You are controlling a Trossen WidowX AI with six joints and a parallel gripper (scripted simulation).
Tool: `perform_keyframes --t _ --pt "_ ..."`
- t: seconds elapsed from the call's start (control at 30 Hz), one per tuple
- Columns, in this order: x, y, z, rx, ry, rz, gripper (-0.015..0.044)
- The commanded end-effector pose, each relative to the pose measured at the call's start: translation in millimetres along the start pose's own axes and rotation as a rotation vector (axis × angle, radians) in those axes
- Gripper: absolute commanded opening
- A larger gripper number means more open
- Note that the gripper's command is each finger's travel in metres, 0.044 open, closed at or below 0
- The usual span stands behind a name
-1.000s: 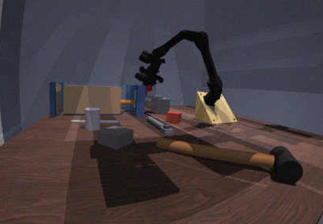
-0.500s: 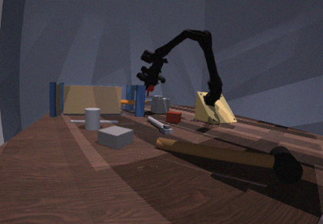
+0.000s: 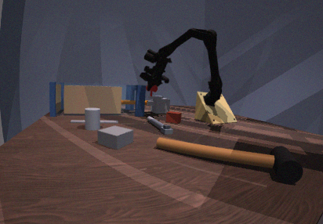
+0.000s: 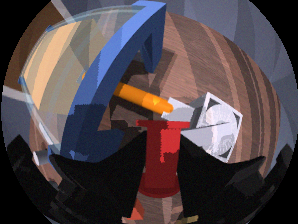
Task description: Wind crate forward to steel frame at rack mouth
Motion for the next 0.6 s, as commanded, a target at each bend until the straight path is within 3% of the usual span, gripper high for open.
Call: perform_keyframes --t 0.0,0.57 --pt "-2.8 13.3 -3.2 0.011 0.003 0.028 0.0000" --pt "-13.4 35.5 -15.1 0.012 0.004 0.030 0.0000"
Point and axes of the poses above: the point midway between the two fingers, 35 mm back from their tips, its own x axis out along the fingers, its own z axis across the jaws, y = z × x, the point moved 8 cm from there along -x, back along the fingers, and after that the axes turned 2 degrees about -x, right-handed, at the moved point
